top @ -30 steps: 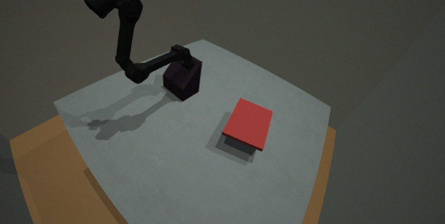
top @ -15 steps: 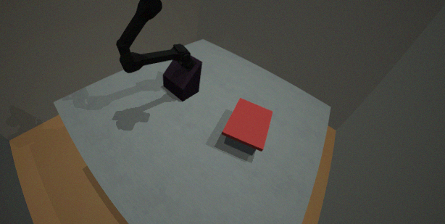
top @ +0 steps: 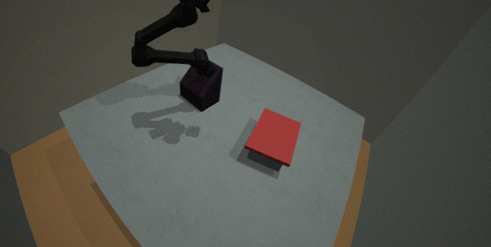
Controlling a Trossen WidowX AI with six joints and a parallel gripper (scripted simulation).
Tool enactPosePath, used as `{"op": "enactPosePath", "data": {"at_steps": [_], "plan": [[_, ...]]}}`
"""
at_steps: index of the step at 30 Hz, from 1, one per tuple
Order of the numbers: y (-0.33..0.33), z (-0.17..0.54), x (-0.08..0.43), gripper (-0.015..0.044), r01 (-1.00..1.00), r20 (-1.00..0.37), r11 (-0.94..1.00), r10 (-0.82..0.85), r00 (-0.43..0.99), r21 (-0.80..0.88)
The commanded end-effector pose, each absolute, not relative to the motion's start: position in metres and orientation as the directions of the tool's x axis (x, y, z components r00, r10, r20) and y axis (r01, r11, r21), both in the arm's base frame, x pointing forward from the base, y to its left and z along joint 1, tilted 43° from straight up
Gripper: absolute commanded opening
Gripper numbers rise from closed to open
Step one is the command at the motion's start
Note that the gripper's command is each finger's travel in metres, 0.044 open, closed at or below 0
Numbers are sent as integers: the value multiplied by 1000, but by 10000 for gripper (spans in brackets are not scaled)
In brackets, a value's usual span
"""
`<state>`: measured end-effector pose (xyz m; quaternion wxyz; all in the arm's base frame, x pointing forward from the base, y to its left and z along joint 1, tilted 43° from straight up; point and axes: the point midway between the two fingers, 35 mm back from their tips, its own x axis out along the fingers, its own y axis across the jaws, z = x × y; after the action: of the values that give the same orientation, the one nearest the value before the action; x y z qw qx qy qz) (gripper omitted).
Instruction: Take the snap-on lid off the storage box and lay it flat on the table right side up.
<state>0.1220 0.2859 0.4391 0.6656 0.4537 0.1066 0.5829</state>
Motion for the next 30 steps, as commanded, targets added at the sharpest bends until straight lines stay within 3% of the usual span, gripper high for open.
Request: {"op": "enactPosePath", "data": {"at_steps": [1, 9, 17, 24, 30], "plan": [[285, 411, 151, 235, -647, 308, 29, 862, 402, 762], [251, 319, 233, 235, -446, 41, 383, 720, 692, 809], [194, 239, 283, 235, -179, -184, 608, 486, 855, 774], [130, 172, 304, 235, 95, -367, 722, 231, 901, 686], [64, 114, 300, 235, 358, -518, 751, -25, 855, 555]]}}
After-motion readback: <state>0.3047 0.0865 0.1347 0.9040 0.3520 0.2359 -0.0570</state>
